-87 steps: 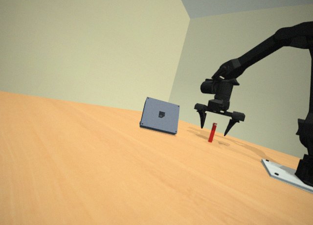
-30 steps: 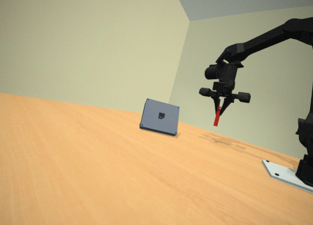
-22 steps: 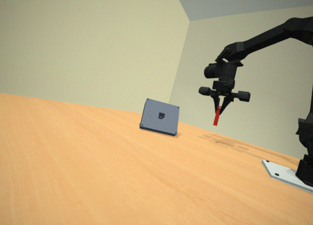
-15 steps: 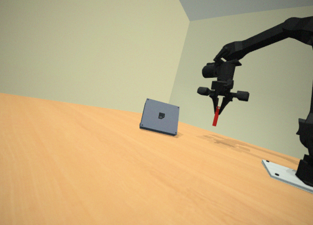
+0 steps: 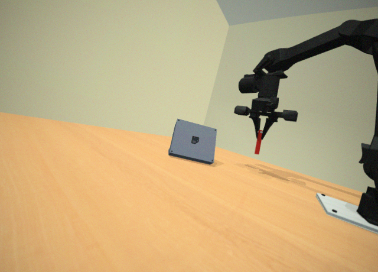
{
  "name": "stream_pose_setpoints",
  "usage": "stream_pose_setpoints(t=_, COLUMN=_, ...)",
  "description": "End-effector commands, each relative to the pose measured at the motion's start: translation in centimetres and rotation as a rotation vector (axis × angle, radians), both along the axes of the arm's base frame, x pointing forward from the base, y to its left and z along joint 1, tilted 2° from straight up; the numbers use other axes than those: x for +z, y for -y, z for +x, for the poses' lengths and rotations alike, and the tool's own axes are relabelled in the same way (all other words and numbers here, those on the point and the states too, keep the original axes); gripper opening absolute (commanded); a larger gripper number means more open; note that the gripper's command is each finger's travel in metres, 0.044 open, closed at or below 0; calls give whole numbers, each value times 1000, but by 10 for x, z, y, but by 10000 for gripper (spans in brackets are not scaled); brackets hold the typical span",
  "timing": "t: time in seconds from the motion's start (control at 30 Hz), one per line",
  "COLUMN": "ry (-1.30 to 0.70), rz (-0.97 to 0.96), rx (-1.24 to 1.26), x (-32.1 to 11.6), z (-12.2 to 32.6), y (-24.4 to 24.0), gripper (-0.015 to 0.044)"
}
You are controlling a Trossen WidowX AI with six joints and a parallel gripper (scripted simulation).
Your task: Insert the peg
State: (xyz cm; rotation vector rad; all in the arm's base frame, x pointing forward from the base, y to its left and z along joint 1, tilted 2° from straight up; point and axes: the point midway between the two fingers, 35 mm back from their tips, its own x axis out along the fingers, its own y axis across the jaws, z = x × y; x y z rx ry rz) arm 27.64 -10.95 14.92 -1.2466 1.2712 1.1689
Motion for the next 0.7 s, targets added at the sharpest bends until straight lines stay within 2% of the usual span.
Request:
stream_pose_setpoints(t=0.0, ry=-5, rz=-21, rx=7, x=-1, z=2, y=-2, gripper=0)
stream_pose_setpoints(t=0.67, ry=-32, rz=-103, rx=61, x=-5, z=12, y=-17, gripper=0)
